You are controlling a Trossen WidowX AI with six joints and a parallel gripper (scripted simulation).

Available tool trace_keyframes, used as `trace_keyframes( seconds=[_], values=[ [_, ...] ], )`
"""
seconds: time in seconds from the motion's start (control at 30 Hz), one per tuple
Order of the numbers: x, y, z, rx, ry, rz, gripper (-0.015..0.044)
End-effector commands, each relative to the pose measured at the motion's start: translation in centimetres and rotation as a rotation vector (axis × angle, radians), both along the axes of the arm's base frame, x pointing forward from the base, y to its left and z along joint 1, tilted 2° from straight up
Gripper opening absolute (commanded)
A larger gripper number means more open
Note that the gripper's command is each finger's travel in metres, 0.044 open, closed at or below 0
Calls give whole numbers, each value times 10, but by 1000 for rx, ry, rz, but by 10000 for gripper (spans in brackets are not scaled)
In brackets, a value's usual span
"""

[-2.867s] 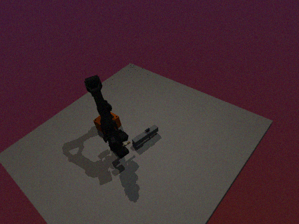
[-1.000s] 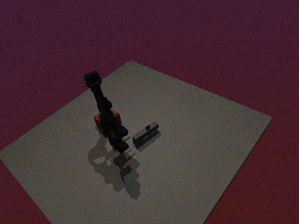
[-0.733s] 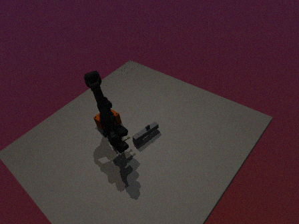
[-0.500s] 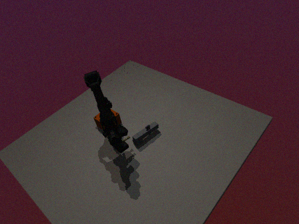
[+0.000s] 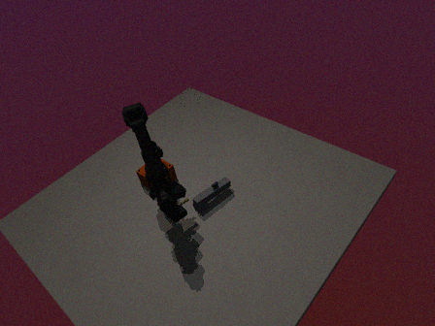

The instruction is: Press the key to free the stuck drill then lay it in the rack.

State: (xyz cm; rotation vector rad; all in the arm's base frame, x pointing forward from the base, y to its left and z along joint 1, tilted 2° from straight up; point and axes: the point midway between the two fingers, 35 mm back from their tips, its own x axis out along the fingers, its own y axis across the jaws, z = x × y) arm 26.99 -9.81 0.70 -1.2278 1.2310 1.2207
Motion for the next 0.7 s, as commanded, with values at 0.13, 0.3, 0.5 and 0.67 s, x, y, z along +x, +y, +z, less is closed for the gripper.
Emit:
trace_keyframes(
  seconds=[0.13, 0.3, 0.5, 0.67],
  values=[
    [2, -1, 3, -4, -6, -4, 0],
    [3, -1, 3, -4, -6, -4, 0],
    [3, -1, 4, -4, -6, -4, 0],
    [3, -1, 4, -4, -6, -4, 0]
  ],
)
